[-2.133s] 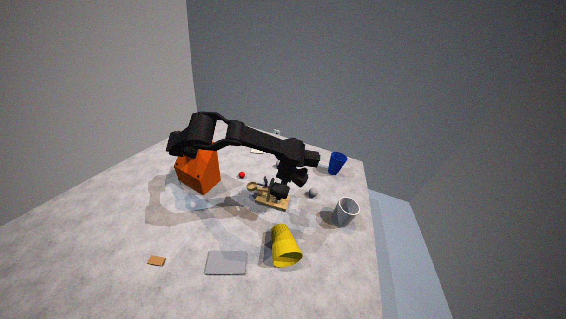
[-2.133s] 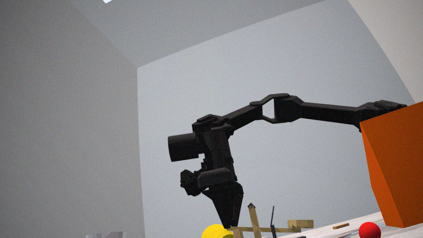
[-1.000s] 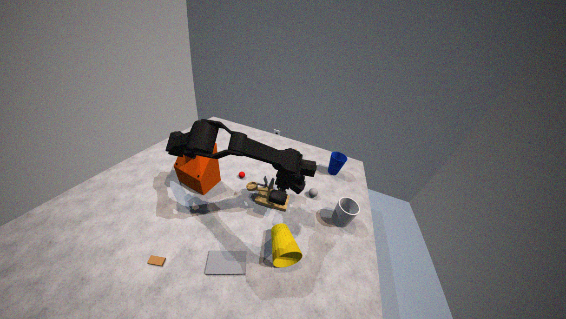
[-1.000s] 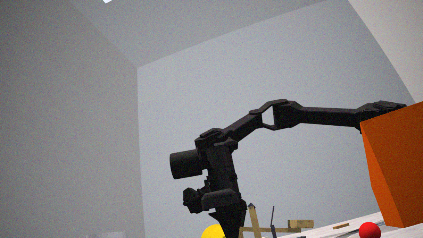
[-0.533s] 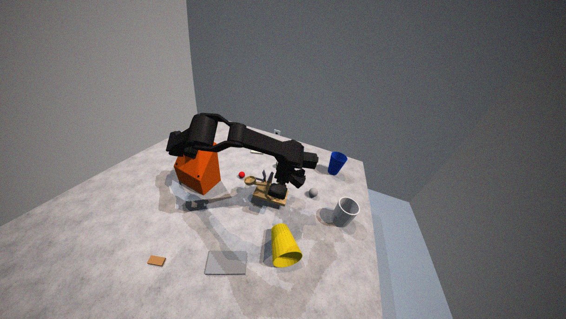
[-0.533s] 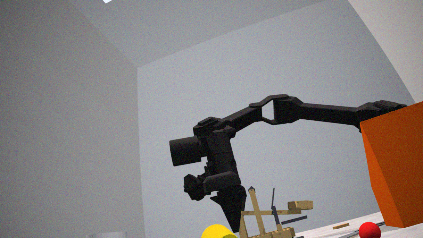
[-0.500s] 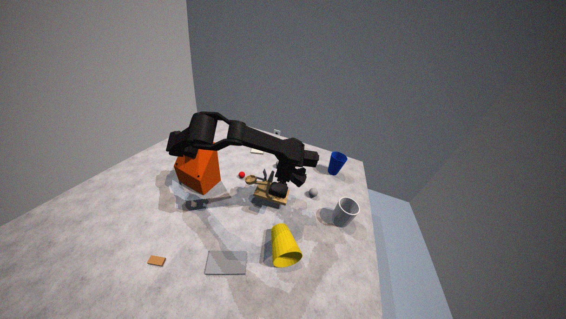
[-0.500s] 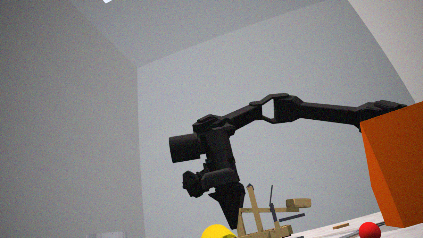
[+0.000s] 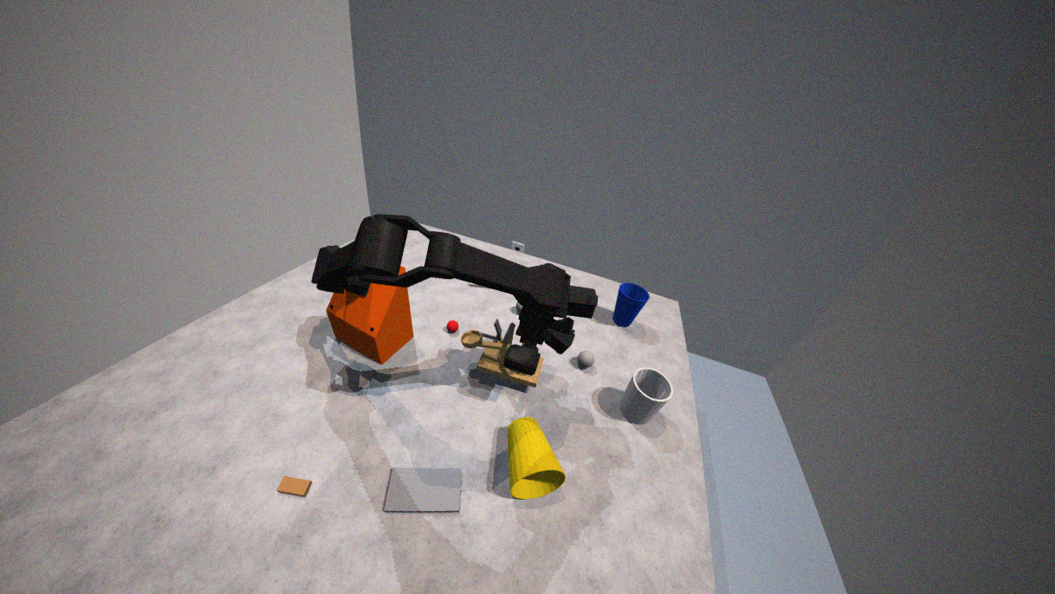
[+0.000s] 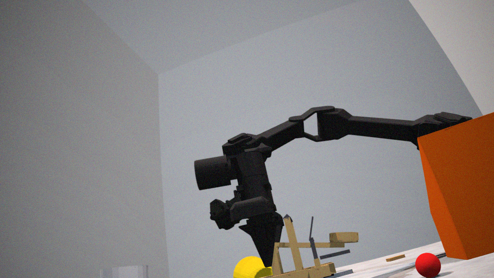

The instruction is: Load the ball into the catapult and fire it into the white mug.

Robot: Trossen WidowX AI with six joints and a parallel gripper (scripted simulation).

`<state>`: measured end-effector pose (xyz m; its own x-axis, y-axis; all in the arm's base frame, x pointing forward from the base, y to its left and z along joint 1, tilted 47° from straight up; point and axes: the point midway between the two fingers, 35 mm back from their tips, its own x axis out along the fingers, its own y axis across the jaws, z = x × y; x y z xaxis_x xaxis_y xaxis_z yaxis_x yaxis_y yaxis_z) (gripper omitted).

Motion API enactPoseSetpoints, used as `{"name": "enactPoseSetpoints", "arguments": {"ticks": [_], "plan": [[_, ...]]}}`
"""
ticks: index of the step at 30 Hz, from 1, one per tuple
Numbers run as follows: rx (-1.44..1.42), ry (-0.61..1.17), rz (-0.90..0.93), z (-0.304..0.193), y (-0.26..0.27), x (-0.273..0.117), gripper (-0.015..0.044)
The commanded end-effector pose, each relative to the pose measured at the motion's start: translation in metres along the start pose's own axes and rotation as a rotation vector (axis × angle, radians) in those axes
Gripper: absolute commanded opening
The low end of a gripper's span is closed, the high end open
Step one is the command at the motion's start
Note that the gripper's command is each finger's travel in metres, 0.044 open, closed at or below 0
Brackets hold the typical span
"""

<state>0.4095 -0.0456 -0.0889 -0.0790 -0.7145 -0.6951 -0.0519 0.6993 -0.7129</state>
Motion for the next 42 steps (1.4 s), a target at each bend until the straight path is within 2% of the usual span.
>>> {"name": "enactPoseSetpoints", "arguments": {"ticks": [1,17,23,37,40,42], "plan": [[-0.013,-0.010,-0.005,0.001,0.002,0.002,0.0000],[-0.016,-0.009,-0.009,0.001,0.001,0.028,0.0000],[-0.002,-0.001,-0.003,0.001,-0.002,0.027,0.0000],[-0.002,-0.001,-0.002,0.001,-0.001,0.025,0.0368],[-0.004,-0.002,0.002,0.004,0.000,-0.013,0.0440],[-0.005,-0.002,0.003,0.003,0.001,-0.049,0.0440]]}}
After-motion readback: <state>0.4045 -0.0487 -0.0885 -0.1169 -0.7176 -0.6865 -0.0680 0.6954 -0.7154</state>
